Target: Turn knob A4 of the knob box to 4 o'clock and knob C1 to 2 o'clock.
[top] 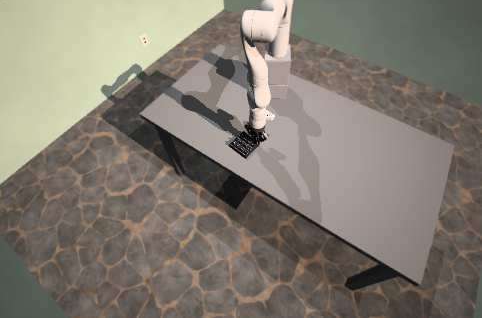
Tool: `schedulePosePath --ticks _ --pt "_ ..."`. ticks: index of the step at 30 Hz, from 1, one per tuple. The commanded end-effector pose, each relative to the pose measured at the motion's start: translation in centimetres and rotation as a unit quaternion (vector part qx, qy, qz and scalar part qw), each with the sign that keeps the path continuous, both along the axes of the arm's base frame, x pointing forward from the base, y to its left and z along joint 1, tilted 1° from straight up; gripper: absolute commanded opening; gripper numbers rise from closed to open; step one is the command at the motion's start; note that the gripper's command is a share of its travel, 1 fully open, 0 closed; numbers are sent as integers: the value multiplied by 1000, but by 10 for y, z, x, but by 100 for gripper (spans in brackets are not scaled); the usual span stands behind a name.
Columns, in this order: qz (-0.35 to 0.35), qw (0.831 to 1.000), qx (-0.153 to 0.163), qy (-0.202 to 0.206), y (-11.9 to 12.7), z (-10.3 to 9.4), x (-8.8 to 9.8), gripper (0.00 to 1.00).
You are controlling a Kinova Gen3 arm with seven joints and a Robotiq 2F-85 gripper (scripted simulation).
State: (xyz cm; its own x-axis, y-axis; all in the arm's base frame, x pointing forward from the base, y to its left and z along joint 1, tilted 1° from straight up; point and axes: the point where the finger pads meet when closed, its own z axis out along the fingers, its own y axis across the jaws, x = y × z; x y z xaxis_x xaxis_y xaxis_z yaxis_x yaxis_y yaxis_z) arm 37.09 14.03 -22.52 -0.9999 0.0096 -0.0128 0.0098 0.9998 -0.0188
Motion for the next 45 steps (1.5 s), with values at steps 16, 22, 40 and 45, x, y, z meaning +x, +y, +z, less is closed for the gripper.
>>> schedulePosePath --ticks 16,22,40,45 --pt "0 1000 0 -1 0 1 1 8" --pt "0 1000 0 -1 0 1 1 8" --pt "-2 1000 0 -1 0 1 1 8" --pt "-10 1000 0 -1 0 1 1 8"
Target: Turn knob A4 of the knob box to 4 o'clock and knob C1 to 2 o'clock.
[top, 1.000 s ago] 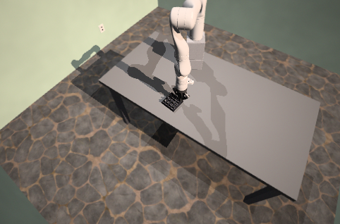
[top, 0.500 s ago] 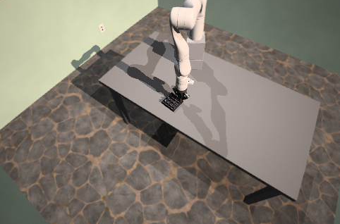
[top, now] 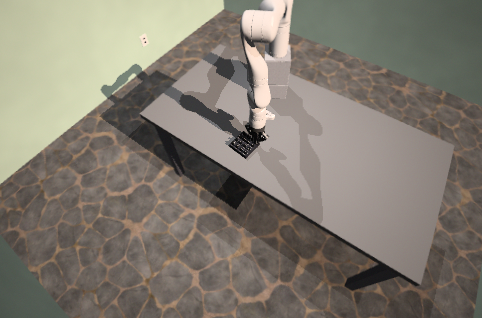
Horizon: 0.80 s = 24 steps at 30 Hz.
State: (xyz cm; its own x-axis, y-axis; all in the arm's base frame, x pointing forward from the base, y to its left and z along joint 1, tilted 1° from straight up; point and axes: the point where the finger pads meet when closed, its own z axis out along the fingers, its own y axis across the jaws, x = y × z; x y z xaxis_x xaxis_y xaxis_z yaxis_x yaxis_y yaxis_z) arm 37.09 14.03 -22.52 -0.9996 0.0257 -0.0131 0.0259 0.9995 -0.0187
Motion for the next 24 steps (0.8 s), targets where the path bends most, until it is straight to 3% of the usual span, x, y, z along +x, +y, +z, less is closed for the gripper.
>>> schedulePosePath --ticks 1,12,24 --pt "-4 1000 0 -1 0 1 1 8" --pt "-39 999 1 -1 0 1 1 8" --pt "-130 992 2 -3 0 1 1 8"
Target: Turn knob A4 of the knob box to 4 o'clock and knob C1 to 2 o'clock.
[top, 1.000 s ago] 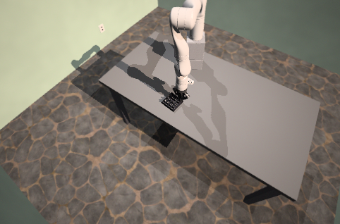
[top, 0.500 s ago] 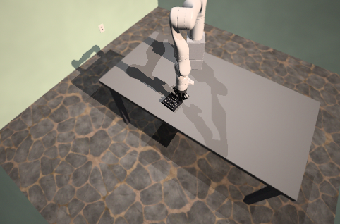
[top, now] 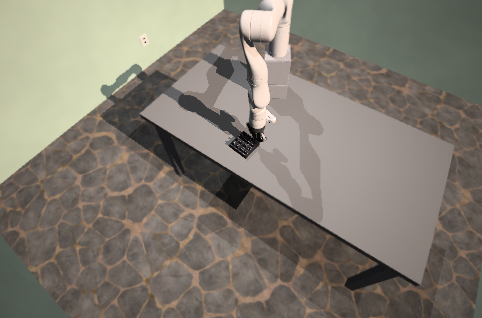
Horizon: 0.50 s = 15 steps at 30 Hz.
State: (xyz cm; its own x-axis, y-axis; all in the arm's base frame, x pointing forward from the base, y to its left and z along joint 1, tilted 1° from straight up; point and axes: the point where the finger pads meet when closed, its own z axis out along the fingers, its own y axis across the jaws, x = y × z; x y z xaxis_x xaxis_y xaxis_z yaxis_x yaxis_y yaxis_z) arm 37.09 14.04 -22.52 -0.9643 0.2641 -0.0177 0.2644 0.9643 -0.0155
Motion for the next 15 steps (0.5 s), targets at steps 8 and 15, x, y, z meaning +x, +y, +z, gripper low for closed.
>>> schedulePosePath --ticks 8,15 --pt "-72 997 2 -2 0 1 1 8" --pt "-156 988 3 -3 0 1 1 8"
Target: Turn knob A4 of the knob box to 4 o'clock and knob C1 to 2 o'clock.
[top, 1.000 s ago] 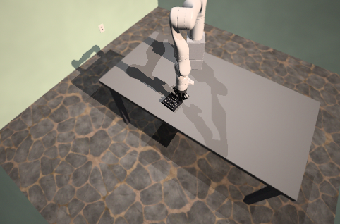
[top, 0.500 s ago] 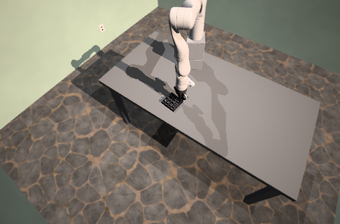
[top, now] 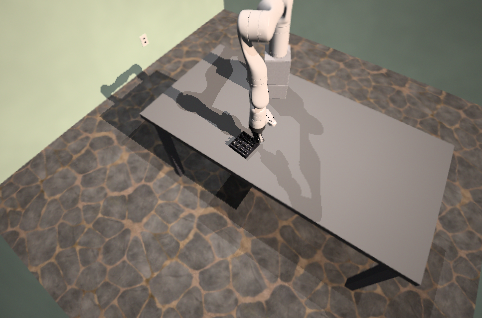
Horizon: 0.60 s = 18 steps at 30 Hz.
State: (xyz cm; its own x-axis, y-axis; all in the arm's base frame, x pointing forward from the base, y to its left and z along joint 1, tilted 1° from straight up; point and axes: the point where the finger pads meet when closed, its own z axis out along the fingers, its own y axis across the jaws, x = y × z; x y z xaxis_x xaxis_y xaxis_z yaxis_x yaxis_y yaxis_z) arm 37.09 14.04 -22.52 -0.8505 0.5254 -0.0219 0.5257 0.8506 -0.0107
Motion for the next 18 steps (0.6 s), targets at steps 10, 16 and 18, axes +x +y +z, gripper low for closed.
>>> schedulePosePath --ticks 10,16,18 --pt "-118 993 3 -3 0 1 1 8" --pt "-197 980 4 -4 0 1 1 8" --pt "-223 975 4 -5 0 1 1 8"
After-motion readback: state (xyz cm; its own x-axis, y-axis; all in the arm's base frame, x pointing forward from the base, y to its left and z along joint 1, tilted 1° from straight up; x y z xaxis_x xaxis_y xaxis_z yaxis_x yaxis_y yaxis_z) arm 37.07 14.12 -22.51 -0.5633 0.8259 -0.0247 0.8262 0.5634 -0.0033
